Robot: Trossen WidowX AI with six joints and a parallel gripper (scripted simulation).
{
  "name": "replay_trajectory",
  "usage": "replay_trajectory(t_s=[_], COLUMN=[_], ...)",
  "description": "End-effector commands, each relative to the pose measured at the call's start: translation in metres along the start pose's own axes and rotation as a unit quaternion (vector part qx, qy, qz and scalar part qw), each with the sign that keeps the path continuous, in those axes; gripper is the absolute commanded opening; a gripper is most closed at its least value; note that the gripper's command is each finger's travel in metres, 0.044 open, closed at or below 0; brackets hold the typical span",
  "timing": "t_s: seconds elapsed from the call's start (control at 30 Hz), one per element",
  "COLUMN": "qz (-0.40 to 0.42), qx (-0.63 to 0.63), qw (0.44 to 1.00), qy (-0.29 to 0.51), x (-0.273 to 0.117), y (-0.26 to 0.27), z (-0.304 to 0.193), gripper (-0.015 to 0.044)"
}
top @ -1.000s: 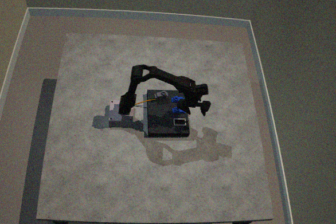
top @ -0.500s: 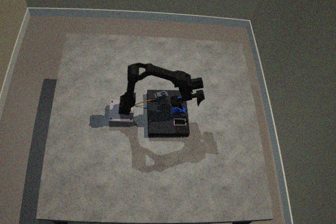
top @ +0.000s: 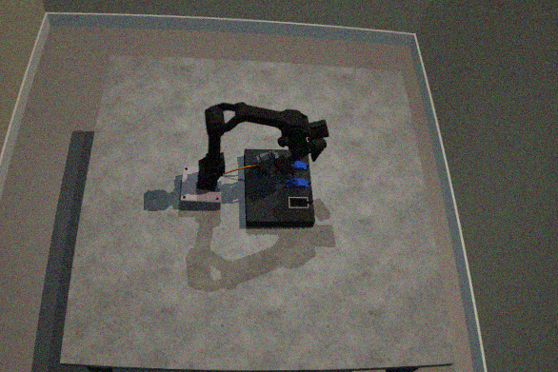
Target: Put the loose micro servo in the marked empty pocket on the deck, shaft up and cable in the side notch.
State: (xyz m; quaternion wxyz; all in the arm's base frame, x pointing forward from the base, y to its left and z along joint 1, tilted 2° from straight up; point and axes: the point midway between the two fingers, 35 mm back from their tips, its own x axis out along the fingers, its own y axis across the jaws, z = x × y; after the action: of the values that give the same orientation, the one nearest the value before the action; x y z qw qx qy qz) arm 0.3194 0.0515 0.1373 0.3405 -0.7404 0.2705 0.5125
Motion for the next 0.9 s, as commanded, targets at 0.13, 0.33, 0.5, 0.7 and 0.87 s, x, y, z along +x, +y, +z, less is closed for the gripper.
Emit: replay_trajectory(t_s=[0.13,0.33,0.5,0.7,0.87], qz=[0.009,0.013,0.015,0.014,0.012], qx=[-0.143,-0.242,-0.322,-0.414,-0.488], qw=[0.989,0.968,0.943,0.904,0.864], qy=[-0.035,-0.059,-0.078,-0.102,-0.121], x=[-0.007,-0.013,-0.018,-0.024,-0.029], y=[0.01,0.019,0.028,0.04,0.05], z=[0.032,0.053,0.07,0.088,0.102], gripper=[0.044,0.044,0.044,0.044,0.044])
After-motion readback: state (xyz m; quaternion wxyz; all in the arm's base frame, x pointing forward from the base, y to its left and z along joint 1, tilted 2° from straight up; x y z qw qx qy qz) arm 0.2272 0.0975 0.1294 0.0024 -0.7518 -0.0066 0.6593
